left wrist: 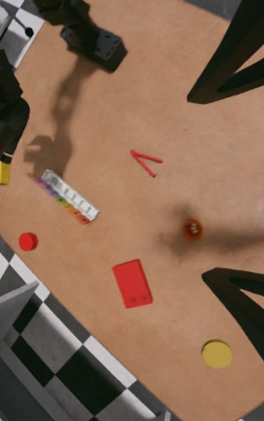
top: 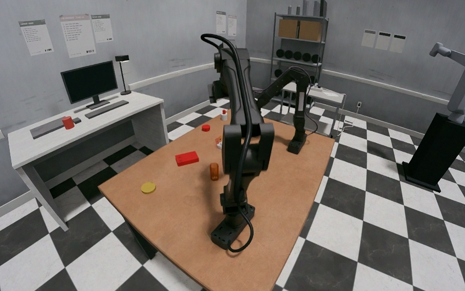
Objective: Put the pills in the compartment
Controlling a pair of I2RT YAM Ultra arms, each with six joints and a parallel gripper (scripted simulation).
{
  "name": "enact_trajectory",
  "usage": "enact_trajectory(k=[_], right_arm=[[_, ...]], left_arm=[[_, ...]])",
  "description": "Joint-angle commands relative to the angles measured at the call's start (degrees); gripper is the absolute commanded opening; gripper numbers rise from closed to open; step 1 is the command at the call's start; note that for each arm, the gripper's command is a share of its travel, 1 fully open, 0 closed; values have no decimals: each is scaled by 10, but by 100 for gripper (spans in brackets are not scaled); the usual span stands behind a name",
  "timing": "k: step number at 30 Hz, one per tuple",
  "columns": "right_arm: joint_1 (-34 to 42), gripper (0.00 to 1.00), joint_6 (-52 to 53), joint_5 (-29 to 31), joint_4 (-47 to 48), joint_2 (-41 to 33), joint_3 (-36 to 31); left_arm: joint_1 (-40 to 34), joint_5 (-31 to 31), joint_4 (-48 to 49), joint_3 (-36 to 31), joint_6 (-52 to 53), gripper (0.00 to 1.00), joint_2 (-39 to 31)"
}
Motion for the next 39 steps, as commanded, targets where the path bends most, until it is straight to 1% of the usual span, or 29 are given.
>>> enact_trajectory(k=[1, 6, 12, 14, 16, 20, 22, 29, 31, 33, 39], right_arm=[[52, 100, -91, 2, 86, -53, -52], [127, 100, -171, -11, 150, -103, -115], [229, 100, -280, -41, 219, -150, -171], [229, 100, -280, -41, 219, -150, -171], [262, 100, -334, -65, 251, -161, -185], [318, 100, -403, -105, 286, -174, -201], [340, 100, -439, -129, 300, -170, -203], [396, 100, -555, -230, 333, -154, -178], [396, 100, -555, -230, 333, -154, -178], [406, 100, -602, -283, 333, -142, -166], [420, 100, -684, -383, 324, -101, -114]], left_arm=[[-12, 5, -11, -51, -7, 100, -65], [-22, 8, -12, -113, -9, 100, -160], [-25, 17, -17, -179, -7, 100, -267], [-25, 17, -17, -179, -7, 100, -267], [-25, 21, -16, -198, -6, 100, -302], [-27, 23, -21, -237, -1, 100, -362], [-34, 17, -22, -253, -7, 100, -389], [-66, 4, -24, -309, -21, 100, -479], [-66, 4, -24, -309, -21, 100, -479], [-73, 3, -25, -329, -23, 100, -511], [-84, 2, -28, -377, -27, 100, -588]])
